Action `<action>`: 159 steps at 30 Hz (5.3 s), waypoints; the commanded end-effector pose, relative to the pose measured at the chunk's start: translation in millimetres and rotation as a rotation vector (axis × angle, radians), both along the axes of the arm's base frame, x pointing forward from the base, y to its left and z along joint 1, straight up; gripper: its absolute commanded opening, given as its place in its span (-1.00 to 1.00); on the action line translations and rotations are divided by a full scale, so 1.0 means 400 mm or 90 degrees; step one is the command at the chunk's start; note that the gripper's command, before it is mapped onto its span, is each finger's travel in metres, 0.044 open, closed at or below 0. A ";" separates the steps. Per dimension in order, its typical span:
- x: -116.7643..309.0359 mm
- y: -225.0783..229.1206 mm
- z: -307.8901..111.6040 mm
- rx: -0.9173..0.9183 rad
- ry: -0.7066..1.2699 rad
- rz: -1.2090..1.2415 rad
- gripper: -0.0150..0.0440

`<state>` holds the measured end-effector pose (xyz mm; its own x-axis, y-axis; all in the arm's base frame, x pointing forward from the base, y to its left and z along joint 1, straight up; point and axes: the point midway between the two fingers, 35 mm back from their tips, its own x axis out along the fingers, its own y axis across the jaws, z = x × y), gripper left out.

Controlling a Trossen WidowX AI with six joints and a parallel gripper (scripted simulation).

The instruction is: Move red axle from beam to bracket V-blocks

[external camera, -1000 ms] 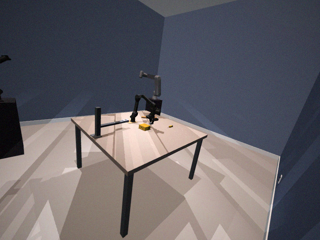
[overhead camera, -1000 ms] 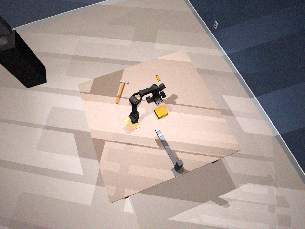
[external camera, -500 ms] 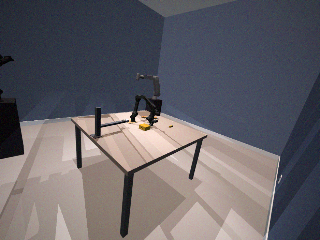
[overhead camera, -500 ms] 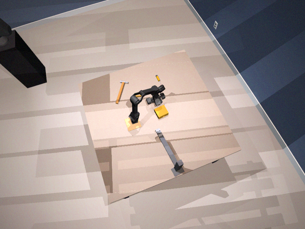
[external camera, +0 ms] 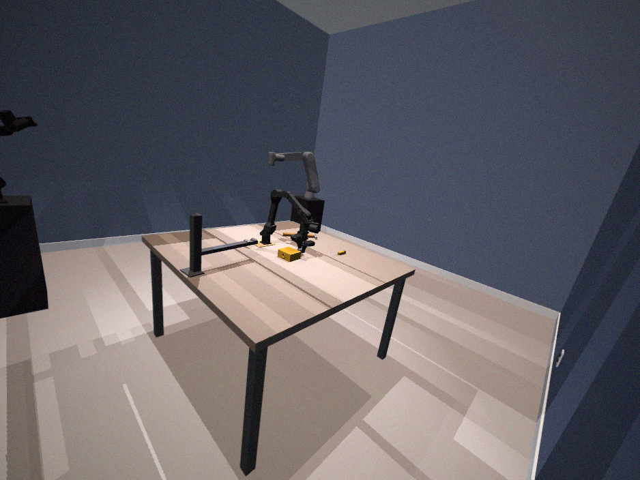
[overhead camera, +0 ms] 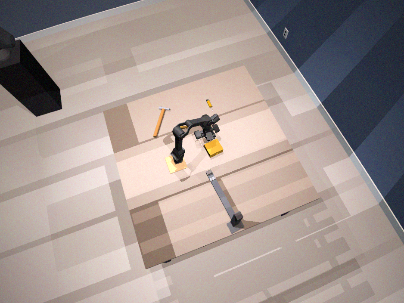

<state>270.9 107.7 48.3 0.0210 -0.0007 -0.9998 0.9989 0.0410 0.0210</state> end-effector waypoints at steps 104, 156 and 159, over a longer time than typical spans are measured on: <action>-0.033 0.025 0.173 0.004 0.003 0.003 -0.49; -0.053 0.006 -0.009 0.003 0.003 0.003 -0.49; -0.055 0.005 -0.020 0.003 0.003 0.003 -0.49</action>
